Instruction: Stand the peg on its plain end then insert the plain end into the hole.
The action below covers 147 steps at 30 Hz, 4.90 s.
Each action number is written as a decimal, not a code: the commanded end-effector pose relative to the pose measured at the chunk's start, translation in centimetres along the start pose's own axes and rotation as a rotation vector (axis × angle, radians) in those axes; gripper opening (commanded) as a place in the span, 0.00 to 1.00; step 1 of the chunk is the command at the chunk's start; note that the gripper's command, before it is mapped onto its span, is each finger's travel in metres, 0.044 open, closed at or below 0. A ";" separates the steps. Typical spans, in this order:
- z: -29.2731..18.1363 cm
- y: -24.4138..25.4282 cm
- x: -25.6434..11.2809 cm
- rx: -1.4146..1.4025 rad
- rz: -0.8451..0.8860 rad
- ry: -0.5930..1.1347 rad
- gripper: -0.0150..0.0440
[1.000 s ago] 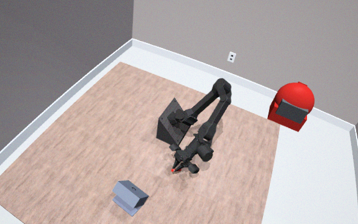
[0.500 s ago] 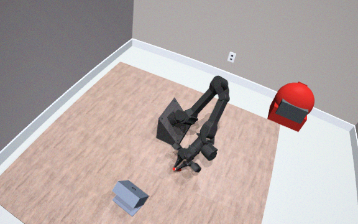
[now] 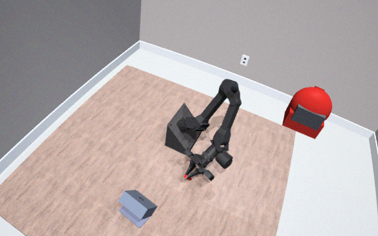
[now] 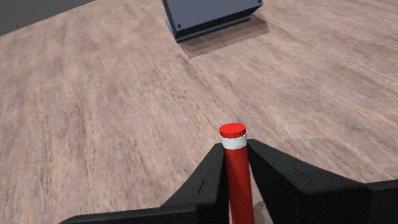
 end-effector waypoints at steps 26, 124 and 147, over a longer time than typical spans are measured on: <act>-2.5 -0.6 -1.4 0.005 0.048 -0.255 0.34; -5.0 -1.5 -2.6 0.027 0.078 -0.372 0.34; -5.2 -1.6 -2.8 0.036 0.084 -0.384 0.34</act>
Point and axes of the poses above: the point midway between the two fingers, 35 mm back from their tips, its own x axis out along the fingers, its own y axis across the jaws, z = x × y, the point moved 6 cm from there along -x, back along the fingers, and after that the axes turned 11 degrees about x, right-handed, at the moved point
